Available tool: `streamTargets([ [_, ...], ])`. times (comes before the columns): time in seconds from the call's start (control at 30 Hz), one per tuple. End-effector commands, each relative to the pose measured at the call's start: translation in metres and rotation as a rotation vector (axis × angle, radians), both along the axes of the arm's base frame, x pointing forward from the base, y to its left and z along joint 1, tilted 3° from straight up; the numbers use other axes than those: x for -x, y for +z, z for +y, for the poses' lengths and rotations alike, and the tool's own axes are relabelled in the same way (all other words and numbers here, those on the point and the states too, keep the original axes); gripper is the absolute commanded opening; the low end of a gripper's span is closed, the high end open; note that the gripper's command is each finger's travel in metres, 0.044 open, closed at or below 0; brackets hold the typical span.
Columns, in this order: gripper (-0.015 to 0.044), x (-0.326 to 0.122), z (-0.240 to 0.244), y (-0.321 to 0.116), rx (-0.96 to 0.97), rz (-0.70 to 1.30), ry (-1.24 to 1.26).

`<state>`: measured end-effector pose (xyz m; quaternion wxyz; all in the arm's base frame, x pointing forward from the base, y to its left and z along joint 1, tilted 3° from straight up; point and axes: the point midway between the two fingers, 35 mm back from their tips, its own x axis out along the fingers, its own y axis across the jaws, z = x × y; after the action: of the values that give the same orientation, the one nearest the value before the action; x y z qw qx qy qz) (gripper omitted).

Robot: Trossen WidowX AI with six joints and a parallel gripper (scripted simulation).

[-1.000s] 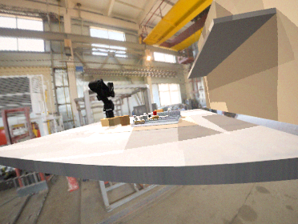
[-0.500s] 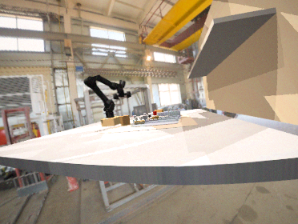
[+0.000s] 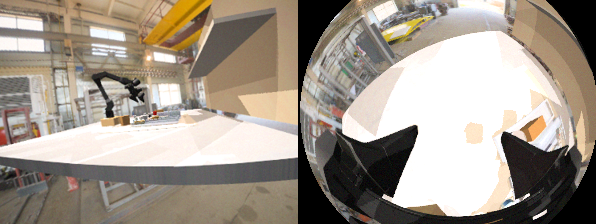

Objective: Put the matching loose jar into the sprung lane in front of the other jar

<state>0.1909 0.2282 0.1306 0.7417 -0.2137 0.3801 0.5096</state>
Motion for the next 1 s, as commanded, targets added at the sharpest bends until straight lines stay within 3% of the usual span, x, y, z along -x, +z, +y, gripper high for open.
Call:
streamTargets([
  [0.0,0.0440,-0.045,-0.057,-0.016,0.143,0.080,-0.268],
  [0.2,0.0440,-0.078,-0.151,-0.033,0.326,0.226,-0.617],
  [0.43,0.0440,-0.075,-0.253,-0.043,0.495,0.430,-0.946],
  [0.97,0.0440,-0.084,-0.255,-0.063,0.499,0.436,-0.954],
])
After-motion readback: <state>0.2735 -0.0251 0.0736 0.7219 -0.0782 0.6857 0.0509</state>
